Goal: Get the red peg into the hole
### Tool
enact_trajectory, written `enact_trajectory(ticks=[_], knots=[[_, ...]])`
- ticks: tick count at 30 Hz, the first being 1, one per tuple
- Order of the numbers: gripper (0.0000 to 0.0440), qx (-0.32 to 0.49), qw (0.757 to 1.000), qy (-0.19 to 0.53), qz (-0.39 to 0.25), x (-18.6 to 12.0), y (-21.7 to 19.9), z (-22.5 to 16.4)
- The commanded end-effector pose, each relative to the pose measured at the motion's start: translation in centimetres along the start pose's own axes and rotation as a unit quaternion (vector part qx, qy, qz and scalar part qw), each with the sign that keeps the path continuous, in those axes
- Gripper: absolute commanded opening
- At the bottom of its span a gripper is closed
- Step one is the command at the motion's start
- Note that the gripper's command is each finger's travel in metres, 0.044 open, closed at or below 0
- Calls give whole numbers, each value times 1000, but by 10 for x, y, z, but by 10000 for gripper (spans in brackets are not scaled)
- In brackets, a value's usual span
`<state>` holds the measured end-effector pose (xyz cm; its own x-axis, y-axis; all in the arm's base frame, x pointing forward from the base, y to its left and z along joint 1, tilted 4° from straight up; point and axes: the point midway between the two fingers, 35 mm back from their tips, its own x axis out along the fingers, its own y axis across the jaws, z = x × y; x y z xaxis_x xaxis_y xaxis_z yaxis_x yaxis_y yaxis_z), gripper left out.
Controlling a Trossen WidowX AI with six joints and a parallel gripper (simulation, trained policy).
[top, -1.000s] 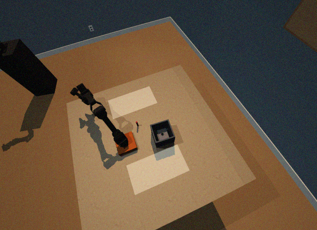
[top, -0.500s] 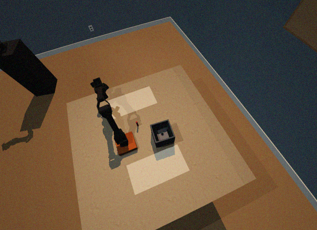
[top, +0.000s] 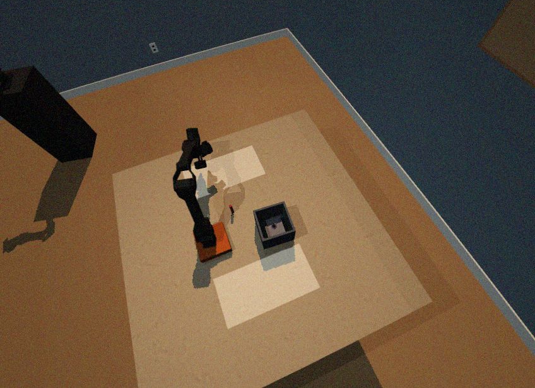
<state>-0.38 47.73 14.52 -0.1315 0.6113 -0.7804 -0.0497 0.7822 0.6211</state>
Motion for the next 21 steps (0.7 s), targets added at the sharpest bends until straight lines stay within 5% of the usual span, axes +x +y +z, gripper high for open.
enact_trajectory(ticks=[1, 11, 21], knots=[[440, 40, 999, -30, -20, -10, -15, 30], [440, 174, 974, -119, -82, -56, -73, 117], [440, 309, 922, -178, -148, -123, -155, 162]])
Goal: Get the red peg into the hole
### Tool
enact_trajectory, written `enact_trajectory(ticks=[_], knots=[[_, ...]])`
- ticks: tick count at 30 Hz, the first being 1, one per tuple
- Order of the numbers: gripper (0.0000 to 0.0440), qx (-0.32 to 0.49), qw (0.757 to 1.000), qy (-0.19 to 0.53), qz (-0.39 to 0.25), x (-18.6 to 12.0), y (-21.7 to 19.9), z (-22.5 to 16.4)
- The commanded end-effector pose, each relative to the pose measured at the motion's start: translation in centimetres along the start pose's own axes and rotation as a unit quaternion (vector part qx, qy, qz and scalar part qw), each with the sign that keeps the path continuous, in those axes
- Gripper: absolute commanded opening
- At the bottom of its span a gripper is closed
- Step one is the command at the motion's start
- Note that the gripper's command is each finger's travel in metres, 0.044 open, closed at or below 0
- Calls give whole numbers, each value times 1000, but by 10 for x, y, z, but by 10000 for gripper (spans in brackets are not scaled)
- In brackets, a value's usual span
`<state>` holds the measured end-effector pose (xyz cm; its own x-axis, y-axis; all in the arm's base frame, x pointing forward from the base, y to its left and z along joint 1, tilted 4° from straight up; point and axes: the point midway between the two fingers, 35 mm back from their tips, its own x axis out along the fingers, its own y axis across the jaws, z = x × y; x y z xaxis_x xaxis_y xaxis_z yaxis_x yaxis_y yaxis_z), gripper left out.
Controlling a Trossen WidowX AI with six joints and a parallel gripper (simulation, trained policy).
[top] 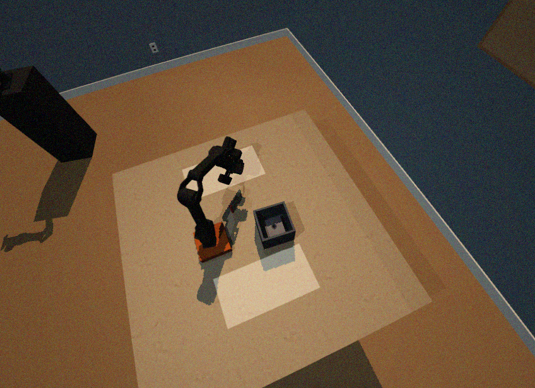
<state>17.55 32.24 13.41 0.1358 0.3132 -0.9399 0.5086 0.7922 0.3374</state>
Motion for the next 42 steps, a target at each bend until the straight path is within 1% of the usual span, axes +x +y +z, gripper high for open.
enact_trajectory(ticks=[1, 5, 9, 16, 22, 31, 42], knots=[[440, 39, 999, -15, -24, -9, -22, 23], [440, 80, 995, -27, -50, -21, -49, 45], [440, 114, 990, -32, -72, -32, -74, 56], [439, 160, 981, -30, -106, -47, -113, 62], [440, 190, 972, -26, -136, -53, -142, 60], [440, 219, 961, -14, -166, -44, -167, 54], [440, 245, 952, -9, -181, -15, -184, 54]])
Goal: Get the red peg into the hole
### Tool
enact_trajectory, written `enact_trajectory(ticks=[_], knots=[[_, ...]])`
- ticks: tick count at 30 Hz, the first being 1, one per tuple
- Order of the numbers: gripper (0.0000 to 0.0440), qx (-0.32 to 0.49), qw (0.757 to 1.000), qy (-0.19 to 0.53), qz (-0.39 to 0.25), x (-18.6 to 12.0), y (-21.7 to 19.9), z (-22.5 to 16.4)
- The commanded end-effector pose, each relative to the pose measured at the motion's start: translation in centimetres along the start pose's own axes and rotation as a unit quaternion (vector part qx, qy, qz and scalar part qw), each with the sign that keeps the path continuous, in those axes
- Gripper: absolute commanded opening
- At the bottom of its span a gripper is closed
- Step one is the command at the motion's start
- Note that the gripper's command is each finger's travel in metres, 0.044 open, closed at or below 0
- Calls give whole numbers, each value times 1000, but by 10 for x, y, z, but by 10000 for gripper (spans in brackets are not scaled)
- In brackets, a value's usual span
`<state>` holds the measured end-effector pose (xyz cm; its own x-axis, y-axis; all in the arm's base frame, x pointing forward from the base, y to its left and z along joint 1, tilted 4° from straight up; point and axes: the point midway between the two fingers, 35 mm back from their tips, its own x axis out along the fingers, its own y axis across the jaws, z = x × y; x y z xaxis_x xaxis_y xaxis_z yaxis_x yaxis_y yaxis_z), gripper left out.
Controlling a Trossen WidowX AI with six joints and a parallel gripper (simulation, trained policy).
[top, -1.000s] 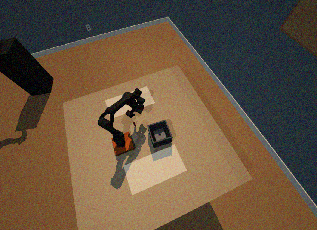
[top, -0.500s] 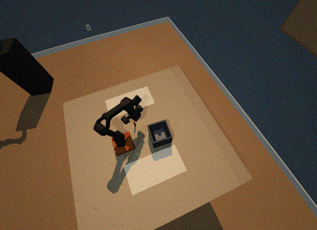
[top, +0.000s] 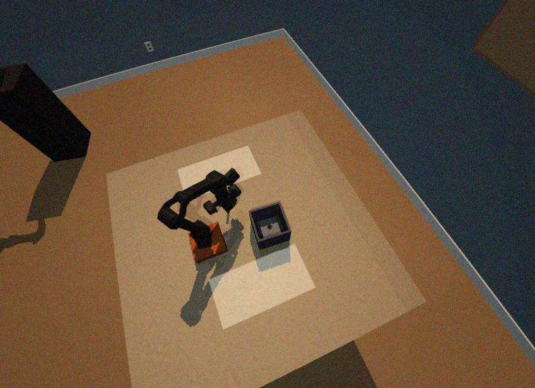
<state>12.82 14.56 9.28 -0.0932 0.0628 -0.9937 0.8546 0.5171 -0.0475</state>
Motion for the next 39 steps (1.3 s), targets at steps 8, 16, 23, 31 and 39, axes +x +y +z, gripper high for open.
enact_trajectory(ticks=[8, 16, 23, 31, 39], knots=[[440, 26, 1000, 4, -14, 33, -3, 3], [360, 37, 999, 6, -9, 51, 0, 4], [186, 36, 999, 9, 0, 59, 10, 5], [7, 25, 999, 18, 19, 57, 22, 3], [0, 30, 996, 49, 68, 29, 41, -7]])
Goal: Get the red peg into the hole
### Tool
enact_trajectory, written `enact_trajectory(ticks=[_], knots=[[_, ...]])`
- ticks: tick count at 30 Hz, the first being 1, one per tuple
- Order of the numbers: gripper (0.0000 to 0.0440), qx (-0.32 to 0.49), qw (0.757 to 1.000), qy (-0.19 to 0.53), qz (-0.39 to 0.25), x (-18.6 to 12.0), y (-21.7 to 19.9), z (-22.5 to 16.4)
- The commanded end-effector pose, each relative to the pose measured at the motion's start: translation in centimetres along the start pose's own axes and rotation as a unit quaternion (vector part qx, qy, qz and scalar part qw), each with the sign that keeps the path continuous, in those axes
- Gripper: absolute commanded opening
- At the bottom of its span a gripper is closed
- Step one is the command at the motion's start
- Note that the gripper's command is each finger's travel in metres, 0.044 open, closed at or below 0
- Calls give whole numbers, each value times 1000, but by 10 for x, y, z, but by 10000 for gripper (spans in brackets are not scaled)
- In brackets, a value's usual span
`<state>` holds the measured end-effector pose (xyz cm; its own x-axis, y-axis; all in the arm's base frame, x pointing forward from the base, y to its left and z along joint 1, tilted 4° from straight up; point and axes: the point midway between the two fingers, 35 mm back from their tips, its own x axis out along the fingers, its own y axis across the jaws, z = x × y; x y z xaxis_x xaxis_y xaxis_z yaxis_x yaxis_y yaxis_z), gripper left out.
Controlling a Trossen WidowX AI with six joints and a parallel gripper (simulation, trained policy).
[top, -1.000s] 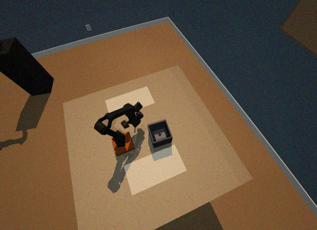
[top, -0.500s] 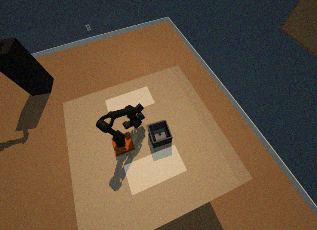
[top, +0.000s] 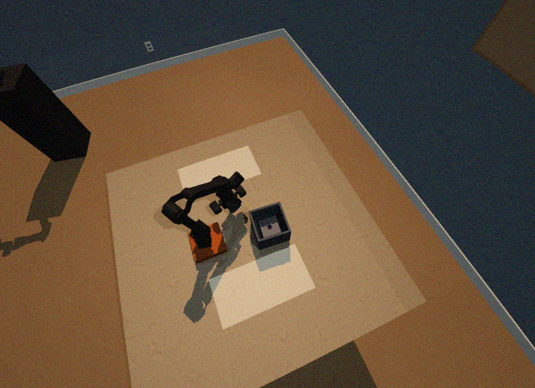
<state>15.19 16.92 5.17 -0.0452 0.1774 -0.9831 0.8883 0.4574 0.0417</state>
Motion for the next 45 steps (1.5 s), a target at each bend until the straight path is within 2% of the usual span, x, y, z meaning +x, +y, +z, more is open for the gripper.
enact_trajectory(ticks=[1, 14, 27, 35, 45], knots=[[0, 2, 1000, 14, 26, -14, 10, -6], [0, -11, 993, 23, 115, -77, 39, -4], [0, -3, 984, -26, 179, -140, 53, 34], [0, 19, 981, -64, 181, -157, 54, 67], [0, 48, 982, -91, 158, -162, 51, 103]])
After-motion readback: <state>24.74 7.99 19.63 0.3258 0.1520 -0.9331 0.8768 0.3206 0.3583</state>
